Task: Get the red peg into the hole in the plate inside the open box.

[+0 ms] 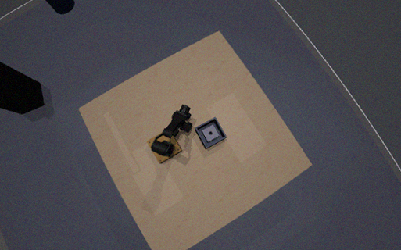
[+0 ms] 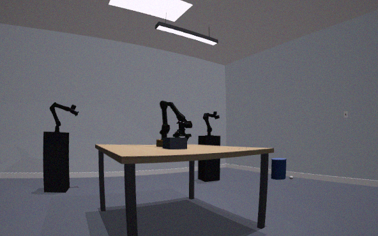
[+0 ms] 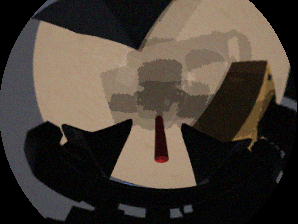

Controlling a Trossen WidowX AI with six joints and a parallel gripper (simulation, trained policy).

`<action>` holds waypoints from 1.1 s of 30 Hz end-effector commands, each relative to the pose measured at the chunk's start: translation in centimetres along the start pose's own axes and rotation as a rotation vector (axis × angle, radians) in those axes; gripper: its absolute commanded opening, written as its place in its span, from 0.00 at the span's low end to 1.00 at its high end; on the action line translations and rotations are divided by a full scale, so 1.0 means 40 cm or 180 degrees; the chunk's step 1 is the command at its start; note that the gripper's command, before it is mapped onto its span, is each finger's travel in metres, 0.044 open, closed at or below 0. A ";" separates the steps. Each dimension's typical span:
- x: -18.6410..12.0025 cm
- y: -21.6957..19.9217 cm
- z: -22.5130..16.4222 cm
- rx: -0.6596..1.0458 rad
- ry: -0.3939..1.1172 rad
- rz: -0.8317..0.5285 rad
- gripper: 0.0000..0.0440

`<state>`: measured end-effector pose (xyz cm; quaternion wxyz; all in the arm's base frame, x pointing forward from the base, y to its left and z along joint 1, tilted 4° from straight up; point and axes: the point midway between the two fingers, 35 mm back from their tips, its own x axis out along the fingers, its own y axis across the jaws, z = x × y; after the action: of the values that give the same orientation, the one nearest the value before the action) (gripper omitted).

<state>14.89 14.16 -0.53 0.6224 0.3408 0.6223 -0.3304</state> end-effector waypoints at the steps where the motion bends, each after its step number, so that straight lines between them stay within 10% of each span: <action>1: 0.018 -0.014 -0.003 0.0083 0.0038 -0.0051 0.66; 13: 0.016 -0.013 -0.003 0.0101 0.0257 -0.0161 0.00; 33: -0.149 0.044 0.066 -0.0399 -0.0182 0.0261 0.02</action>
<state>16.94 12.90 4.22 0.6595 0.3186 0.6175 -0.2867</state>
